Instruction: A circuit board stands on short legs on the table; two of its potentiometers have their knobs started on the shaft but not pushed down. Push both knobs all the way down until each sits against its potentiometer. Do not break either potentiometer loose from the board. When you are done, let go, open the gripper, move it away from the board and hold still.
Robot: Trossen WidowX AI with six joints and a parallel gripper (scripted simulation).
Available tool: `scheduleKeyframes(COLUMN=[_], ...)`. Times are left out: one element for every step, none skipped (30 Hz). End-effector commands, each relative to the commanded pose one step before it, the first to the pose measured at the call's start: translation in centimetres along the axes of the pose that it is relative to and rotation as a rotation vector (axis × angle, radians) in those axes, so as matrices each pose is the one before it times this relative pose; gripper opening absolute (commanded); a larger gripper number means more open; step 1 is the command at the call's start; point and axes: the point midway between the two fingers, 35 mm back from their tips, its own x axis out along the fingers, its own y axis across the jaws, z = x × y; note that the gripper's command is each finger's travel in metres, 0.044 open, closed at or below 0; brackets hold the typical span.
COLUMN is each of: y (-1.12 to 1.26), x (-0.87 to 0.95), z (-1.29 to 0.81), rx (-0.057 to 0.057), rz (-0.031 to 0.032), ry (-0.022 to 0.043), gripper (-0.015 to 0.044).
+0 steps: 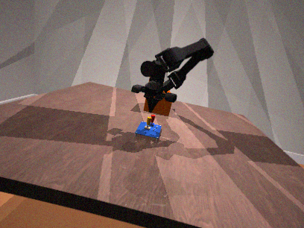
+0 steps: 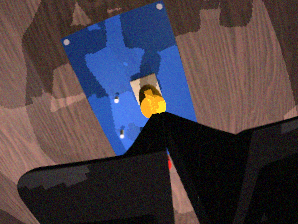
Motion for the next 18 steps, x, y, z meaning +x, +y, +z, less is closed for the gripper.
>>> scheduleKeyframes(y=[0.043, 0.001, 0.002, 0.002, 0.002, 0.002, 0.002, 0.002, 0.001, 0.0, 0.0, 0.0, 0.0, 0.0, -0.001, 0.0, 0.0, 0.0], x=[0.702, 0.167, 0.167, 0.167, 0.167, 0.167, 0.167, 0.138, 0.083, 0.028, 0.0, 0.0, -0.021, -0.04, -0.057, -0.044, 0.011, 0.016], z=[-0.063, 0.0, -0.001, -0.002, -0.003, -0.003, -0.004, -0.004, -0.003, -0.001, 0.0, 0.0, 0.0, 0.0, 0.0, 0.0, 0.0, 0.0], rx=[0.0042, 0.0, 0.0, 0.0, 0.0, 0.0, 0.0, 0.0, 0.0, 0.0, 0.0, 0.0, 0.0, 0.0, 0.0, 0.0, 0.0, 0.0], rz=[0.00333, 0.00008, 0.00008, 0.00009, 0.0001, 0.0001, 0.00011, 0.0001, 0.00006, 0.00002, 0.0, 0.0, -0.00001, -0.00002, -0.00003, -0.00002, 0.00001, 0.00001], ry=[0.00365, 0.0, 0.00001, 0.00001, 0.00001, 0.00002, 0.00002, 0.00002, 0.00001, 0.0, 0.0, 0.0, 0.0, 0.0, 0.0, 0.0, 0.0, 0.0], gripper=[0.0, 0.0, 0.0, 0.0, 0.0, 0.0, 0.0, 0.0, 0.0, 0.0, 0.0, 0.0, 0.0, 0.0, 0.0, 0.0, 0.0, 0.0])
